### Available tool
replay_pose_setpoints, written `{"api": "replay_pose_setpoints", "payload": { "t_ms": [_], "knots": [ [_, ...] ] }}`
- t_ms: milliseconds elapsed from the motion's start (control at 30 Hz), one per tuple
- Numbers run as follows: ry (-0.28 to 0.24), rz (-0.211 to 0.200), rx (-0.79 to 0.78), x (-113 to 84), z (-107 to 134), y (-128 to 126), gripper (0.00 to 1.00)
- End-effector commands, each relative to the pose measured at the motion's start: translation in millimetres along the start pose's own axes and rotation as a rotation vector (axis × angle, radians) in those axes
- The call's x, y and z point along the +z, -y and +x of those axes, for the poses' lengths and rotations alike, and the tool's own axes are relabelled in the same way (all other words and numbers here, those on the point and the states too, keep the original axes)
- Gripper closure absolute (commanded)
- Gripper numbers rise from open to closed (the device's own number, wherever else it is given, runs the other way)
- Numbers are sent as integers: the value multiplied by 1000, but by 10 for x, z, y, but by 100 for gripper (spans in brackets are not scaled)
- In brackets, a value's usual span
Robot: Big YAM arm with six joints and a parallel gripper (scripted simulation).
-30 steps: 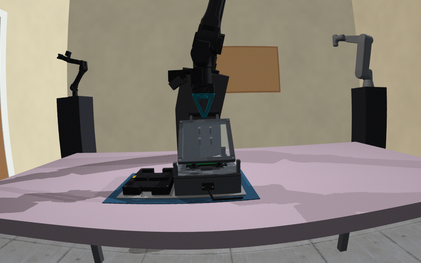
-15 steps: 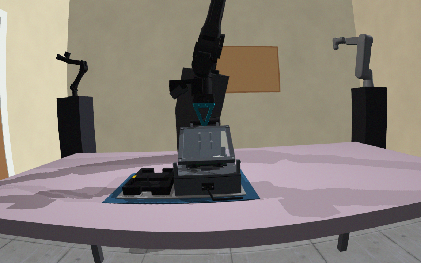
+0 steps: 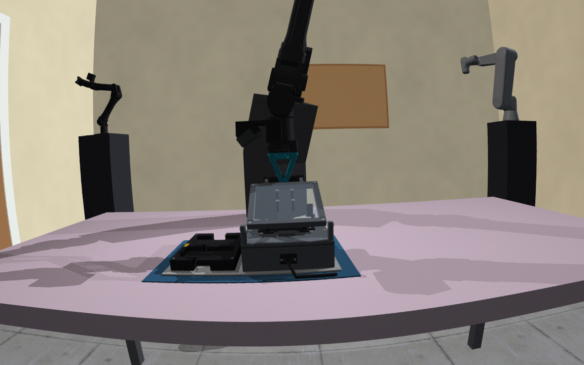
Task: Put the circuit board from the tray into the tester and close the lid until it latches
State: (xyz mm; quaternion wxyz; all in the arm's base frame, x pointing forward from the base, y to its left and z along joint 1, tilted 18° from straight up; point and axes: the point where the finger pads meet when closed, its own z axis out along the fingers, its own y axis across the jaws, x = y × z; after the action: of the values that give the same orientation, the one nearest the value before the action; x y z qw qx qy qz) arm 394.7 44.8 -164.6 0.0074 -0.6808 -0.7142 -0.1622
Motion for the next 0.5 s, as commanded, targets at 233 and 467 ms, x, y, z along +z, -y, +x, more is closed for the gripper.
{"api": "replay_pose_setpoints", "payload": {
  "t_ms": [233,467],
  "knots": [
    [3,2,-2,203,32,61,100],
    [3,1,-2,299,32,83,100]
  ]
}}
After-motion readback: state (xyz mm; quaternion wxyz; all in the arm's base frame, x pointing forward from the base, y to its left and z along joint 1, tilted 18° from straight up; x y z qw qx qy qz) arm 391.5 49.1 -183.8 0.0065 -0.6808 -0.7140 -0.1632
